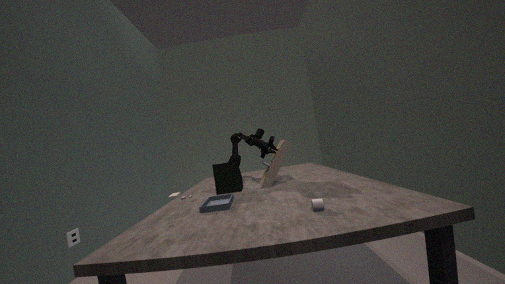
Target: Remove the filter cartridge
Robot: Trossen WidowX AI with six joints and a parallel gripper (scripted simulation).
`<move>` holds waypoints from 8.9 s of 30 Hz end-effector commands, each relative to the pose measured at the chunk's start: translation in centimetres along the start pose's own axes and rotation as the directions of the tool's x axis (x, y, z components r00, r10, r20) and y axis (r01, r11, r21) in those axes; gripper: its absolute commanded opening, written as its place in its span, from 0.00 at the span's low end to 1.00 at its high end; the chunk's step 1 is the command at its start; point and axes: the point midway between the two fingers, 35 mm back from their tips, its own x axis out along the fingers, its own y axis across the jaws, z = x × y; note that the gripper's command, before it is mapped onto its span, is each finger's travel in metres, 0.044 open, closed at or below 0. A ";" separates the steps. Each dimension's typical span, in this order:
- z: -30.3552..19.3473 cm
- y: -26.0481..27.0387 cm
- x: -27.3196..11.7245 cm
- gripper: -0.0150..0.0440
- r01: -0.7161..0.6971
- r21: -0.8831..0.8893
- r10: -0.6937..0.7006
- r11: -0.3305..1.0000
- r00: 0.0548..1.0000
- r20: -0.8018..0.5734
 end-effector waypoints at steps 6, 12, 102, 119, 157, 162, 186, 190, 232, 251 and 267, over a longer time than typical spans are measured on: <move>0.1 0.0 1.1 0.25 0.004 -0.203 0.000 0.979 1.000 0.020; 0.1 0.0 1.3 0.25 0.010 -0.399 -0.001 0.917 1.000 0.023; 0.1 0.0 1.2 0.25 0.024 -0.995 -0.002 0.100 1.000 0.024; 0.4 0.3 -1.2 0.25 0.021 -0.994 0.000 0.111 1.000 0.021; 3.1 -4.6 -6.5 0.25 0.029 -0.994 -0.003 0.102 1.000 0.029; 4.0 -6.1 -6.4 0.25 0.029 -0.994 -0.003 0.102 1.000 0.029; 1.6 -2.2 -6.8 0.43 0.029 -0.994 -0.003 0.101 1.000 0.029; 0.0 0.0 -7.1 0.43 0.029 -0.994 -0.003 0.101 1.000 0.028; 3.9 -5.6 -6.7 0.77 0.024 -0.841 -0.357 -0.541 0.898 0.256; 4.6 -6.7 -3.9 0.77 0.023 -0.840 -0.357 -0.541 0.899 0.254; 4.7 -6.8 -3.4 0.61 0.025 -0.836 -0.352 -0.547 0.900 0.257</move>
